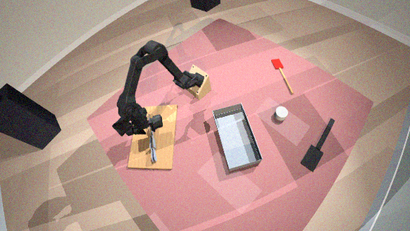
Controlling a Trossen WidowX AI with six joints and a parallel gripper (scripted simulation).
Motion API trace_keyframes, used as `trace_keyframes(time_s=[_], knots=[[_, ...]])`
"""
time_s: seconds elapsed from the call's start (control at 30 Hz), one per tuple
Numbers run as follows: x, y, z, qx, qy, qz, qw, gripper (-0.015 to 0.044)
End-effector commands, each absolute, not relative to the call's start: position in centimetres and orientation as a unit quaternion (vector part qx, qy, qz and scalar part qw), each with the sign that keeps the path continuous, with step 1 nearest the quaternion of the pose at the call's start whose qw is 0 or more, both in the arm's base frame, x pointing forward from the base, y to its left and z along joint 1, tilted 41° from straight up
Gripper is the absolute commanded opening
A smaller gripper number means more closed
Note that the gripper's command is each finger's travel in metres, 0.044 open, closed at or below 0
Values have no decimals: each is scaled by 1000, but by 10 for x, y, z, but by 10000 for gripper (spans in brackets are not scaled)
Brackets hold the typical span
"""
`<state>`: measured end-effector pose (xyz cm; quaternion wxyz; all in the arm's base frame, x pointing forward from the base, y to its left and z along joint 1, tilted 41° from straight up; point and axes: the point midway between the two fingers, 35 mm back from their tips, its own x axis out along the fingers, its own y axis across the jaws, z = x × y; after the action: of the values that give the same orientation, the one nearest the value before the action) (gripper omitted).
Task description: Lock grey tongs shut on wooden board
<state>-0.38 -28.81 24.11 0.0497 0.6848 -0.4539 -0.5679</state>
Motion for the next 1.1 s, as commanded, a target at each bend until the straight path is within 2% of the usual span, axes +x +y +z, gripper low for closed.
trace_keyframes(time_s=[0.0, 0.13, 0.37, 0.7, 1.07], knots=[[-4, -288, 241, 685, -454, -568, 50, 349], [-4, -288, 241, 685, -454, -568, 50, 440], [-26, -274, 239, 682, -439, -583, 41, 440], [-87, -204, 235, 688, -402, -605, 16, 440], [-98, -139, 245, 691, -427, -583, 34, 440]])
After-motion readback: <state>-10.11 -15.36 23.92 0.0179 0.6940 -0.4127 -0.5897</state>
